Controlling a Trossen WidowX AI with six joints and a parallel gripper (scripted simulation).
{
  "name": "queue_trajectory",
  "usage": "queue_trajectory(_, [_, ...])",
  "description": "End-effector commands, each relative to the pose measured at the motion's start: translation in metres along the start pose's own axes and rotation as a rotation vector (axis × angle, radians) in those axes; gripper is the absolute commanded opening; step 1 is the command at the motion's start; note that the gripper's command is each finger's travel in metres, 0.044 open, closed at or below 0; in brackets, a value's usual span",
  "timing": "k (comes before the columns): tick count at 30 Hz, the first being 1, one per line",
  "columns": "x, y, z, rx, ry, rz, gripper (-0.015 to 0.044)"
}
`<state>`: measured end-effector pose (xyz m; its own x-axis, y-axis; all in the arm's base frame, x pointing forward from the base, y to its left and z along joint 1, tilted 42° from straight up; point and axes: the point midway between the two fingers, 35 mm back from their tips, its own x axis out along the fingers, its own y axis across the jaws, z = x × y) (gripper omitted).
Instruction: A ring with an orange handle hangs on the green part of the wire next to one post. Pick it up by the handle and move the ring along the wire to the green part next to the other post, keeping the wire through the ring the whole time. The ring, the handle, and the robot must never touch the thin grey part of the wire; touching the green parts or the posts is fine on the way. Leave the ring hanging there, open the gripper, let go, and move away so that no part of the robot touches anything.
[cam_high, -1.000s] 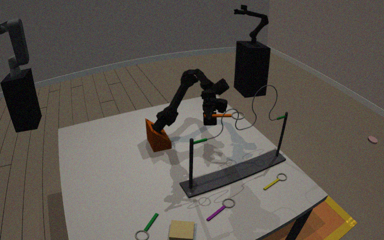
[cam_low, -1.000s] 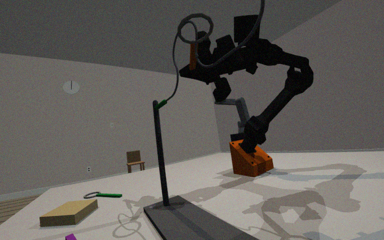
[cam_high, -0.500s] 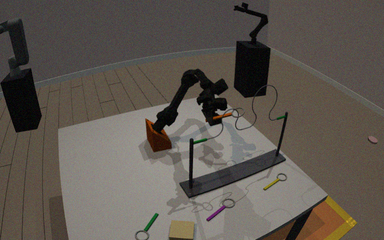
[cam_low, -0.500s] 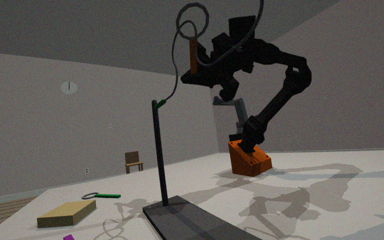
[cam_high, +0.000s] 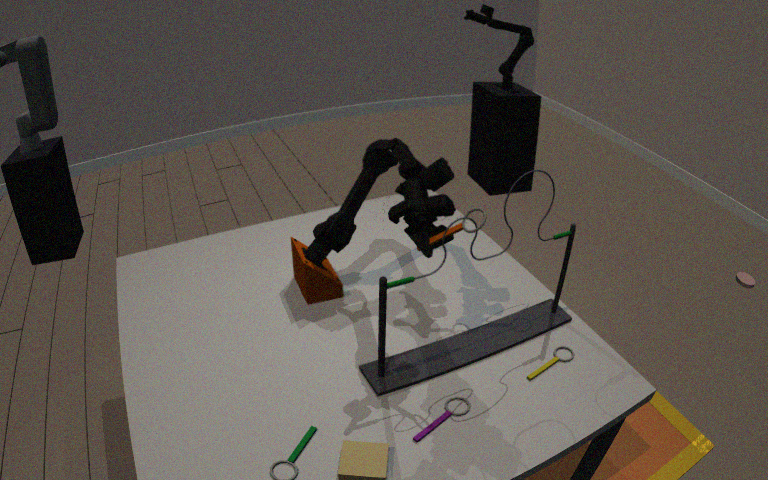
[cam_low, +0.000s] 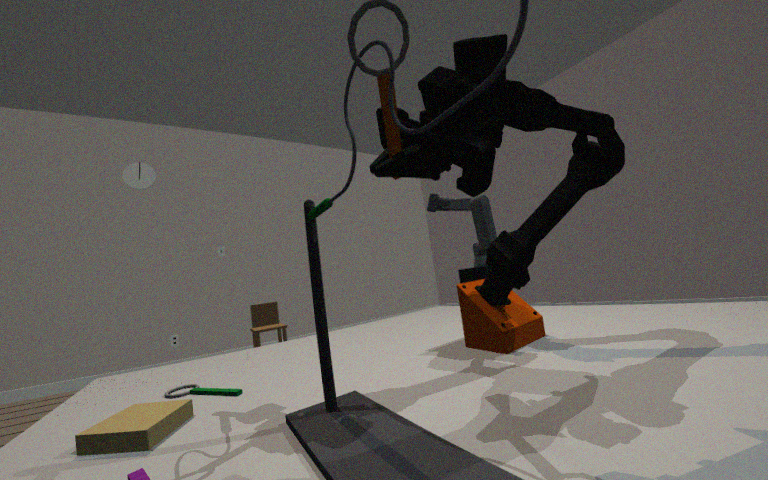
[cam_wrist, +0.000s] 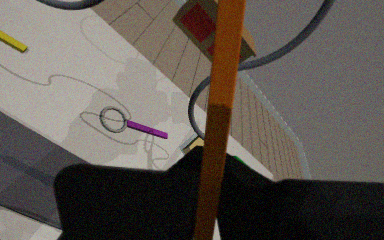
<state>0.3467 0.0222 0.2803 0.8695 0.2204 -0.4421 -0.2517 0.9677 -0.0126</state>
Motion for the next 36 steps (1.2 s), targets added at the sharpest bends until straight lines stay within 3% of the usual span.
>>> queue_trajectory(1, [0.002,0.006,-0.002,0.073,-0.005,0.043,-0.0150])
queue_trajectory(36, [-0.004,0.053,0.018,0.771,-0.095,0.434,-0.0150])
